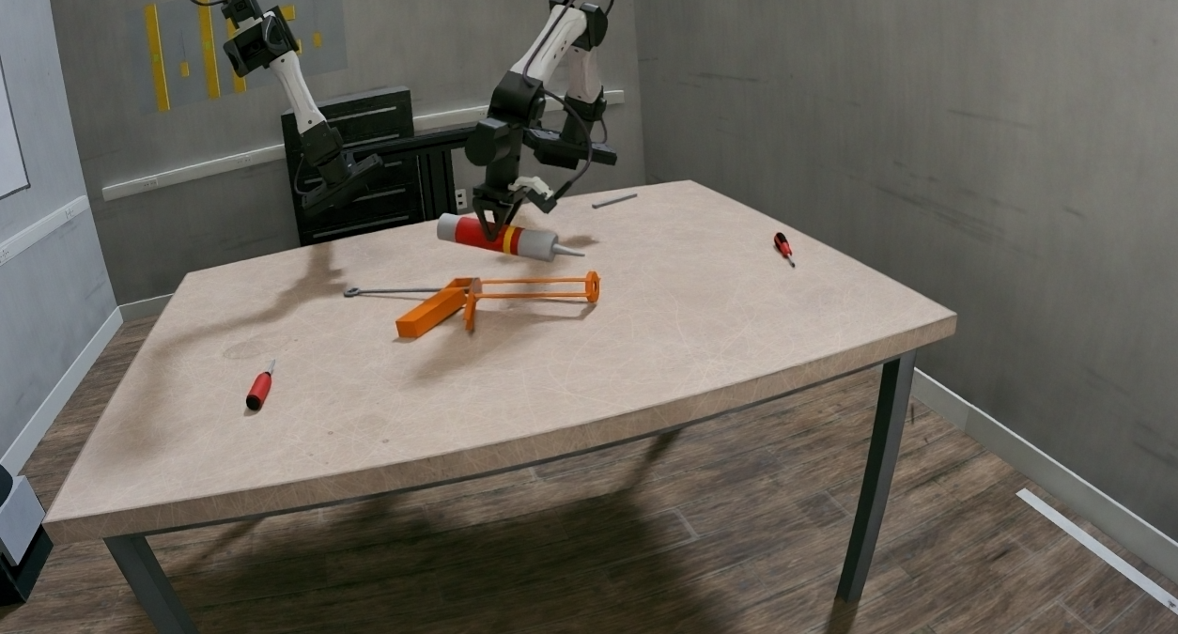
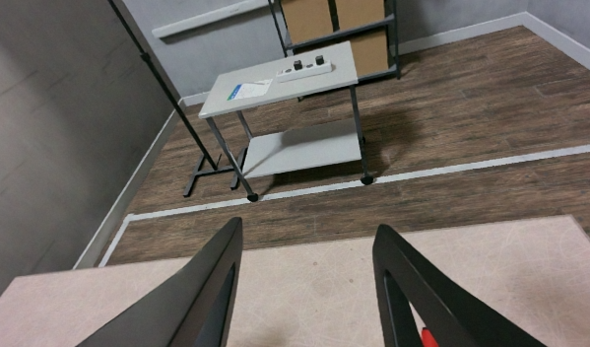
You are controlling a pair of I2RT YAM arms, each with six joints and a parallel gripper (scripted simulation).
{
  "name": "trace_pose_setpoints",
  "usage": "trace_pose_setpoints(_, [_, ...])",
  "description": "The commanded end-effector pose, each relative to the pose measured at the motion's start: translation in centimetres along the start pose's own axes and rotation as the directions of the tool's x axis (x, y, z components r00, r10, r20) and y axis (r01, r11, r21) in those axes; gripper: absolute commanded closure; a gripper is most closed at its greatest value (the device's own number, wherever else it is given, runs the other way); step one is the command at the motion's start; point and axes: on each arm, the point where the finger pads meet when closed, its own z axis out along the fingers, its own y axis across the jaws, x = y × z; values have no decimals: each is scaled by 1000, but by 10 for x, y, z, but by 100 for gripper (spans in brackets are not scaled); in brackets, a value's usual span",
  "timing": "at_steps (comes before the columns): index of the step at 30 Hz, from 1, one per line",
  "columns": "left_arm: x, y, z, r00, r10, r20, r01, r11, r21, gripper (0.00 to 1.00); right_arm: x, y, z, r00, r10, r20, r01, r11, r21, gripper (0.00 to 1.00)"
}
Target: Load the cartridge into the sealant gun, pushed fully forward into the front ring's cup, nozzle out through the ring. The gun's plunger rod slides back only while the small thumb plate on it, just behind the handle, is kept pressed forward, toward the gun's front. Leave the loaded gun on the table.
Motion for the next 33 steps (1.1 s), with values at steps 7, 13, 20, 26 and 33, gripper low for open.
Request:
trace_pose_setpoints(7, [-2, -25, 13, 1000, -2, -20, 4, 997, 75, 100, -22, 7, -3, 998, 5, 56, -3, 1000, -22, 49])
trace_pose_setpoints(13, [-3, -9, 36, 1000, 0, -18, 0, 1000, 30, 100, -22, 7, -3, 998, 5, 56, -3, 1000, -22, 49])
trace_pose_setpoints(20, [6, -6, 42, 1000, 24, -16, -24, 999, 32, 100, -22, 7, -3, 998, 5, 56, -3, 1000, -22, 49])
trace_pose_setpoints(26, [2, -22, 35, 1000, 11, -16, -10, 997, 75, 100, -22, 7, -3, 998, 5, 56, -3, 1000, -22, 49])
trace_pose_setpoints(33, [-6, -10, 37, 1000, -2, -16, 3, 999, 36, 100, -22, 7, -3, 998, 5, 56, -3, 1000, -22, 49])
